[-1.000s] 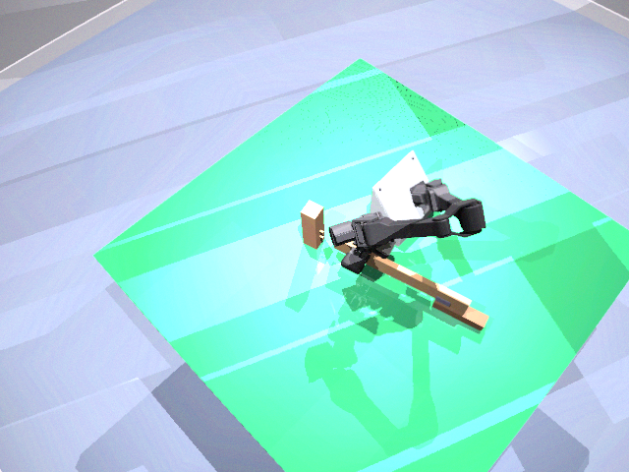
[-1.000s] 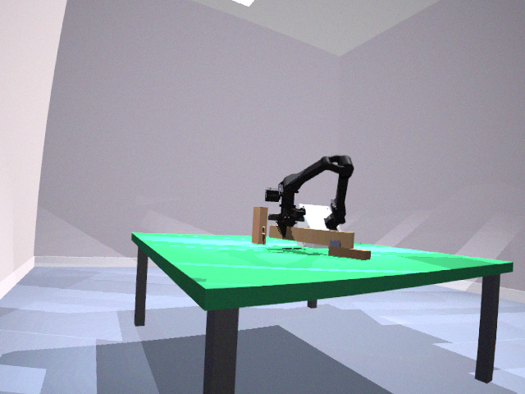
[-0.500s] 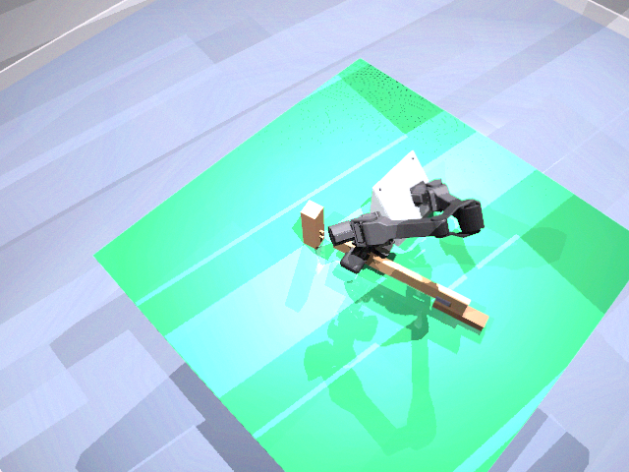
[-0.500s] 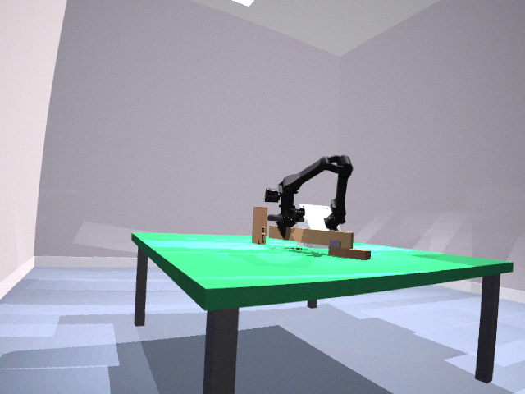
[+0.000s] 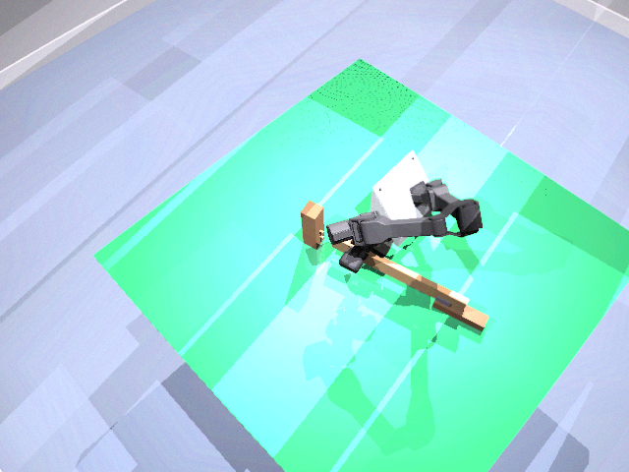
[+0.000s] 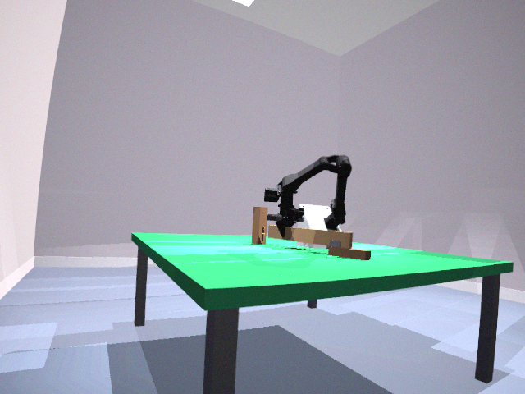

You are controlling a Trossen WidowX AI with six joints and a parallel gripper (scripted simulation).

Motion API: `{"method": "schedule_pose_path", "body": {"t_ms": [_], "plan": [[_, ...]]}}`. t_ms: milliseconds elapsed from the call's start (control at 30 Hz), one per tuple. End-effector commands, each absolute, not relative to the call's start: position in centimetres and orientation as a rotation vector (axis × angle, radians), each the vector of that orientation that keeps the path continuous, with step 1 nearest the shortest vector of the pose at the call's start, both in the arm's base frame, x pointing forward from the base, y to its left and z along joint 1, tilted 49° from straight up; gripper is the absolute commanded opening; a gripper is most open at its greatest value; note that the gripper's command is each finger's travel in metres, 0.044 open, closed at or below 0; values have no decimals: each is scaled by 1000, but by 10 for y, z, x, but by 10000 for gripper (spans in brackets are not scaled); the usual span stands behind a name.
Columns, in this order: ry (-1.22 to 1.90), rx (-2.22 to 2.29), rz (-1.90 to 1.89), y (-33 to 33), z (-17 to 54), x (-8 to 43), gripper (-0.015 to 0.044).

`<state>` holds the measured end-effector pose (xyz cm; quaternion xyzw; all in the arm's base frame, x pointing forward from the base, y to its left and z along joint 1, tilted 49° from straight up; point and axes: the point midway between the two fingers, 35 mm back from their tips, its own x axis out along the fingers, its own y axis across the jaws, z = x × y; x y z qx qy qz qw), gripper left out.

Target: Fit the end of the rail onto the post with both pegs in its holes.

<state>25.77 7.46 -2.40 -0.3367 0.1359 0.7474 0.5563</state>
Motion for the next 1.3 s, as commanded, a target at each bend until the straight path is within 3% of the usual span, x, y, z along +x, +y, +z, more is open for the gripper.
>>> {"method": "schedule_pose_path", "body": {"t_ms": [0,1267], "plan": [[321,-798,1759,71,-24,260,0],[321,-799,1759,65,-32,264,0]]}}
